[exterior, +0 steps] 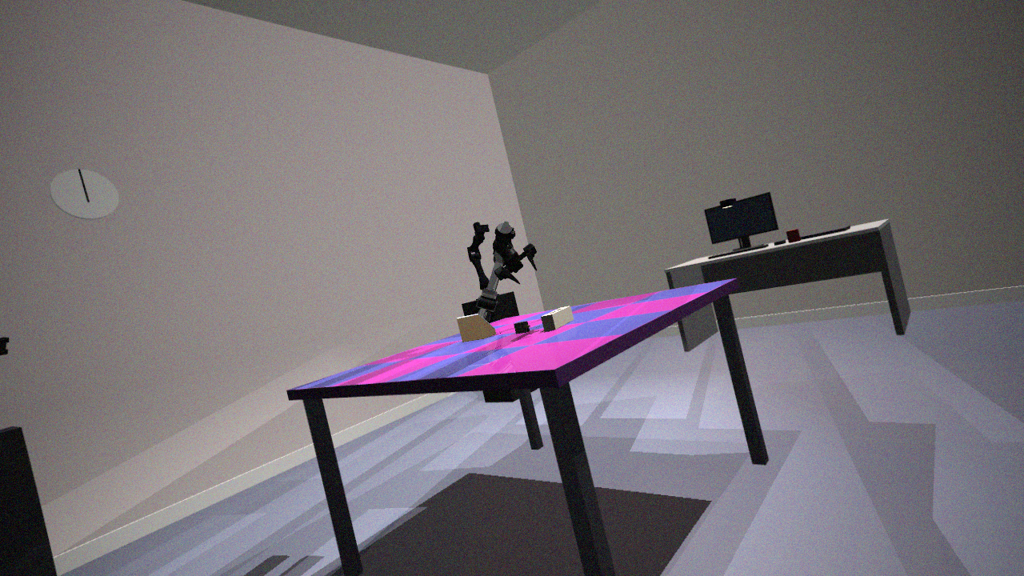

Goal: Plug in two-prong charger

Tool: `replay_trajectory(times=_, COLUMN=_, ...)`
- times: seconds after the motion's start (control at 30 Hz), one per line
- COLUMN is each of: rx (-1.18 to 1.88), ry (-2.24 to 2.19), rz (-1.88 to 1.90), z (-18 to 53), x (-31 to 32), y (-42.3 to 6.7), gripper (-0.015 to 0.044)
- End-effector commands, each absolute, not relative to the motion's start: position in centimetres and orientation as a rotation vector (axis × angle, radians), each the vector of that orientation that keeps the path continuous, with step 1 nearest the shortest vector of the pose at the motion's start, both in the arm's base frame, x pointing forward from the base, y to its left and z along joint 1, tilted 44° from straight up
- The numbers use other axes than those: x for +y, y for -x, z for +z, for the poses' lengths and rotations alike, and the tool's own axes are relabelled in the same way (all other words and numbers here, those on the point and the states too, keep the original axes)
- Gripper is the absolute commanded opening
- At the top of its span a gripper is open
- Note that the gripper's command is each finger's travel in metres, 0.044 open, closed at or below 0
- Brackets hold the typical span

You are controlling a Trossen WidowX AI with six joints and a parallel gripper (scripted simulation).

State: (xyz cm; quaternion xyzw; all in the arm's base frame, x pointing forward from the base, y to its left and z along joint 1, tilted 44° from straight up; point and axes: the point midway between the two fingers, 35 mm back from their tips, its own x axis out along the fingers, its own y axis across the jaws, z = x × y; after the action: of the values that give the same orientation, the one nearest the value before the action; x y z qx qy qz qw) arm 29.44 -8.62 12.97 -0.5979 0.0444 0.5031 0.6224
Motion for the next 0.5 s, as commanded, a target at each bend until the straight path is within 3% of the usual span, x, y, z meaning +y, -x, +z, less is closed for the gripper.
replay_trajectory(times=0.0, rx=0.105, ry=1.369, rz=1.156, z=12.9, x=-8.6, y=-29.4, gripper=0.0426)
replay_trajectory(times=0.47, rx=0.342, ry=1.005, rz=1.172, z=10.6, x=-8.0, y=-29.2, gripper=0.044)
